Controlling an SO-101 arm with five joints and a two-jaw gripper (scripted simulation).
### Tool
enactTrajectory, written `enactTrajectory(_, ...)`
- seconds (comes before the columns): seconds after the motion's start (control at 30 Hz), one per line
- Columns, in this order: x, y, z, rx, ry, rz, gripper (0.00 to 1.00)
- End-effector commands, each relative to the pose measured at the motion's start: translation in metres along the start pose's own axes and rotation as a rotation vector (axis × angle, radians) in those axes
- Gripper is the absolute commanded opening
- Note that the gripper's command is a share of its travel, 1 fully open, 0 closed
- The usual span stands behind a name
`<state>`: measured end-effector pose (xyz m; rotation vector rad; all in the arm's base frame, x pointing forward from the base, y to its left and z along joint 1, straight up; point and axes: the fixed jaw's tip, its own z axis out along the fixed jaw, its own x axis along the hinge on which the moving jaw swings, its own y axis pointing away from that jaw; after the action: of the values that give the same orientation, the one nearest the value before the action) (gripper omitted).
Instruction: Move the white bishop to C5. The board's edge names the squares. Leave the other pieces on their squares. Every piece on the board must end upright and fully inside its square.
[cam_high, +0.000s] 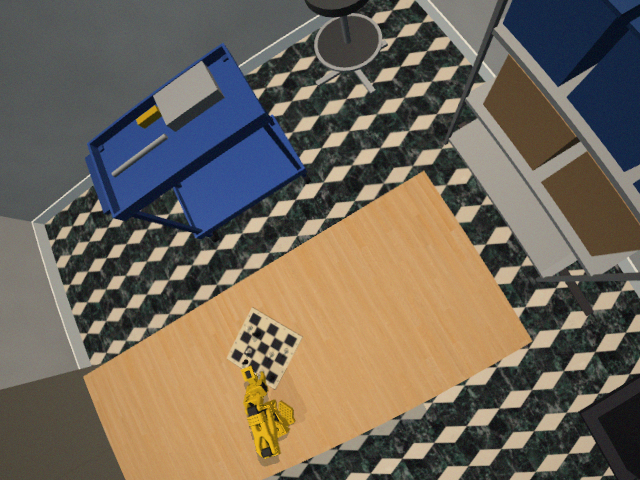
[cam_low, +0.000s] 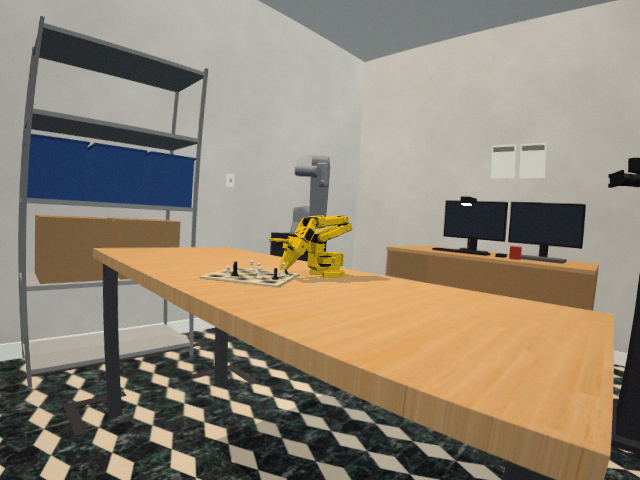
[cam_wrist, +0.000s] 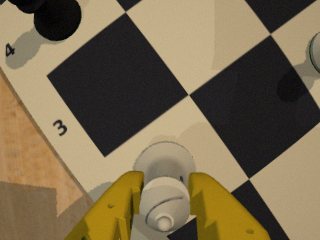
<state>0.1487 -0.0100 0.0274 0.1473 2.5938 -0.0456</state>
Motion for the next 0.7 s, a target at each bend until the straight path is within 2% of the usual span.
enactTrajectory(0.0, -0.0008, -0.0009, -0.0013, 0.003, 0.005, 0.002, 0.05)
enactTrajectory(0.27, -0.0008, -0.0009, -0.0013, 0.003, 0.005, 0.002, 0.01)
enactTrajectory(0.67, -0.0008, -0.0009, -0.0013, 0.003, 0.005, 0.002, 0.00)
